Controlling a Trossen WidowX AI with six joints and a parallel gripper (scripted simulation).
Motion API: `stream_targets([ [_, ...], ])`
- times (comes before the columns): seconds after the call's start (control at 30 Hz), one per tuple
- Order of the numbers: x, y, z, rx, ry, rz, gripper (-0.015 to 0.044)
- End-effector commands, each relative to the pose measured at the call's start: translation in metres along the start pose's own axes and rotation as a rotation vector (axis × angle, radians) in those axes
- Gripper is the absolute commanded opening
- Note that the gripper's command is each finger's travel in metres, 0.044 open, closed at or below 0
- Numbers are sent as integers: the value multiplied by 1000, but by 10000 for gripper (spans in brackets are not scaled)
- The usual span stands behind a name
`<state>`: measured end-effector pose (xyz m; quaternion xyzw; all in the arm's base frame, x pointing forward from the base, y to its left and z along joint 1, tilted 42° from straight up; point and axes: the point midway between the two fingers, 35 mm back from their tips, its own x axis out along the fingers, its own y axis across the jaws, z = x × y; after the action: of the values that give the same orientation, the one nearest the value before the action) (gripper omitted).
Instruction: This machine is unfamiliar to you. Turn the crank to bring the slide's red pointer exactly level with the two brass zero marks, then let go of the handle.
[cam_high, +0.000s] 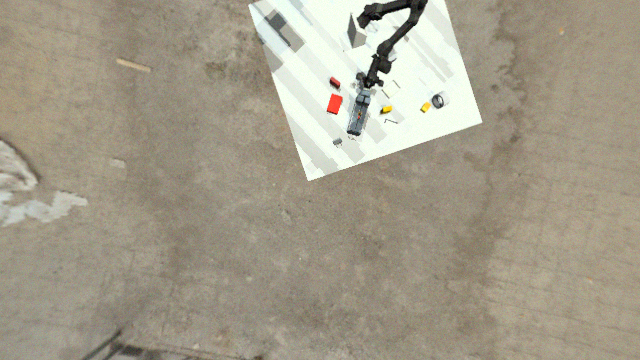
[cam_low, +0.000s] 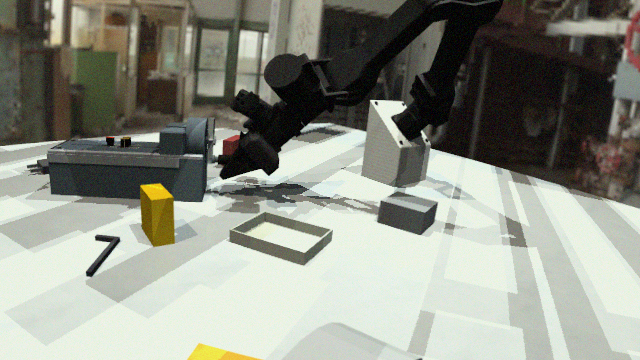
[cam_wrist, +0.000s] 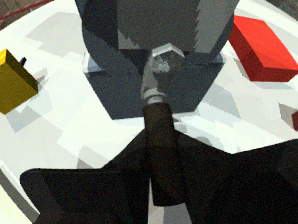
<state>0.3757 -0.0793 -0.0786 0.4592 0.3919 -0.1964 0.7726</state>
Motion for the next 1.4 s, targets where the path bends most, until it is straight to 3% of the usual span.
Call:
stream_targets([
  [0.0, -1, 9, 1, -8, 0, 23, 0],
  [1.37, -3, 12, 2, -8, 0, 23, 0],
])
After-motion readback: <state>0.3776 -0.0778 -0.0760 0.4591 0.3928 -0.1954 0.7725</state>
